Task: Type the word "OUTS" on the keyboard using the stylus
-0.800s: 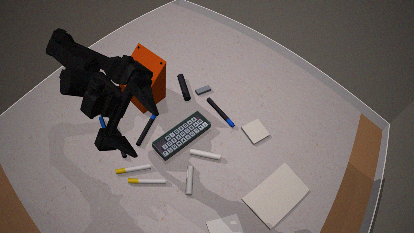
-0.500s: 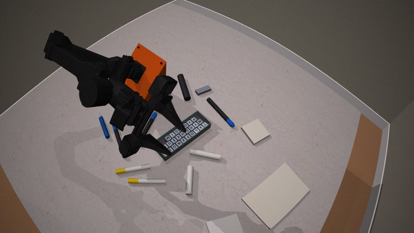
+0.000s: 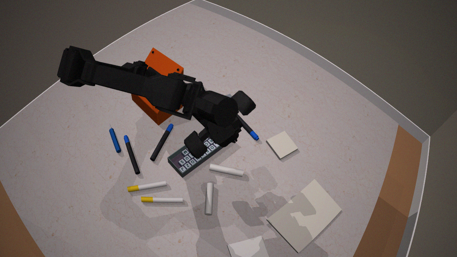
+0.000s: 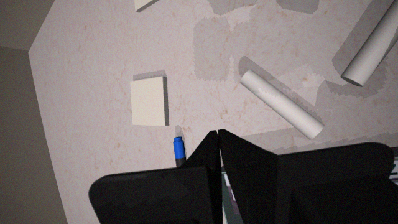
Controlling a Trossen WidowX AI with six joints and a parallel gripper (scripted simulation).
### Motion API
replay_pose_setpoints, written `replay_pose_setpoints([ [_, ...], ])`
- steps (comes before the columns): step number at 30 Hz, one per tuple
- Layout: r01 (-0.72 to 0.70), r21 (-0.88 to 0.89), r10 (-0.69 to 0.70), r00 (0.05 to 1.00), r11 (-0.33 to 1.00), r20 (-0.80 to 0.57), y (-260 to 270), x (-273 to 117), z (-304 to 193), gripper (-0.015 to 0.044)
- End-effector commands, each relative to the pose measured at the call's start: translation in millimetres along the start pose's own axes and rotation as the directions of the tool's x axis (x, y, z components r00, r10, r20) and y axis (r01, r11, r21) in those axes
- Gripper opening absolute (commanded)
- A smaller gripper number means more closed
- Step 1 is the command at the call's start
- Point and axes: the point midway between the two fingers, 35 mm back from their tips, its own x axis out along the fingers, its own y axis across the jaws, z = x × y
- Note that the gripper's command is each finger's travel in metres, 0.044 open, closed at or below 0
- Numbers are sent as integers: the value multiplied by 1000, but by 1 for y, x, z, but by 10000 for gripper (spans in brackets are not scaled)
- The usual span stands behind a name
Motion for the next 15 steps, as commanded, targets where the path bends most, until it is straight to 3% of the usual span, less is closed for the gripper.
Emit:
replay_pose_setpoints([
  [1, 129, -60, -136, 981, 990, -140, 2, 21, -33, 0],
  [8, 398, -263, -465, 836, 879, -290, -5, 46, -94, 0],
  [15, 422, -284, -497, 818, 861, -291, -6, 47, -99, 0],
])
